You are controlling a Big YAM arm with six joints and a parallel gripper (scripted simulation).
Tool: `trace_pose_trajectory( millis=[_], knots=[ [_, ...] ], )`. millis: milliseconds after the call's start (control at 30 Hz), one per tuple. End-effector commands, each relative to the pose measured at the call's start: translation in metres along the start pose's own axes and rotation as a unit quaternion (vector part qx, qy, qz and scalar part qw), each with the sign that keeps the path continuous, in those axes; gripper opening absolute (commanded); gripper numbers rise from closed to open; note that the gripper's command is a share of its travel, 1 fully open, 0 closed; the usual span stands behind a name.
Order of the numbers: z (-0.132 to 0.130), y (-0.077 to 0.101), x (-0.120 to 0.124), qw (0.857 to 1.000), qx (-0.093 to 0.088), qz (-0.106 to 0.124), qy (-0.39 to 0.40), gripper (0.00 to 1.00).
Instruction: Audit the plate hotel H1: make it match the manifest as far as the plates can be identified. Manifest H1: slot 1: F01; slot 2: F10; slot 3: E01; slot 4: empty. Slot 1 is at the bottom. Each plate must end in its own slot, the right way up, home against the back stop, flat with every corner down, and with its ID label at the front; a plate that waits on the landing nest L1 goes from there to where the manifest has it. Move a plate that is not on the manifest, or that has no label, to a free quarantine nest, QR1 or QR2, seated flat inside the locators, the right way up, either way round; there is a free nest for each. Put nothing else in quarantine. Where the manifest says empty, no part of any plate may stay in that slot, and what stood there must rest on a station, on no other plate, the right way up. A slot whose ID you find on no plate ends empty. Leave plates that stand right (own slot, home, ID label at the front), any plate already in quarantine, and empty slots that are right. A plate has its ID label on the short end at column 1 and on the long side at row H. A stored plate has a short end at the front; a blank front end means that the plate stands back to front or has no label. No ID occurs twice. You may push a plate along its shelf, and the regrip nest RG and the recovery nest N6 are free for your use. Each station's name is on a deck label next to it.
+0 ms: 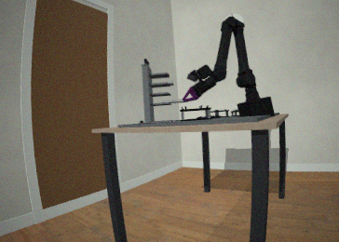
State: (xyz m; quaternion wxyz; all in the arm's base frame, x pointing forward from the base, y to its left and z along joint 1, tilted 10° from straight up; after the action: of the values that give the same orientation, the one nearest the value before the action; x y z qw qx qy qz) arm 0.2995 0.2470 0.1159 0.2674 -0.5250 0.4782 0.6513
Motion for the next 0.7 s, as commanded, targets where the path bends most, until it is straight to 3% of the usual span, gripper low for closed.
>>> trace_pose_trajectory(
  millis=[0, 233, 267, 667],
  knots=[
    [-0.0004, -0.0122, -0.0219, 1.0, 0.003, -0.029, -0.006, 0.86],
    [-0.0006, -0.017, -0.0225, 1.0, 0.003, -0.029, -0.006, 0.86],
    [0.001, -0.0102, -0.0159, 1.0, 0.0, -0.02, -0.006, 0.86],
    [0.001, -0.0102, -0.0159, 1.0, 0.0, -0.02, -0.006, 0.86]
  ],
)
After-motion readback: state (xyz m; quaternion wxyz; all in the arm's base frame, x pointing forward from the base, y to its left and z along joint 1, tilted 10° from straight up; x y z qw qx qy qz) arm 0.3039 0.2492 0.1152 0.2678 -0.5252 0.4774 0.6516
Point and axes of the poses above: the point where the finger pads meet when closed, its own y axis back along the fingers, its own z axis across the jaws, x = y × z, the point moved 5 cm from there along y, back along the fingers, and after that the axes turned 3 degrees about y, right-handed, at the moved point
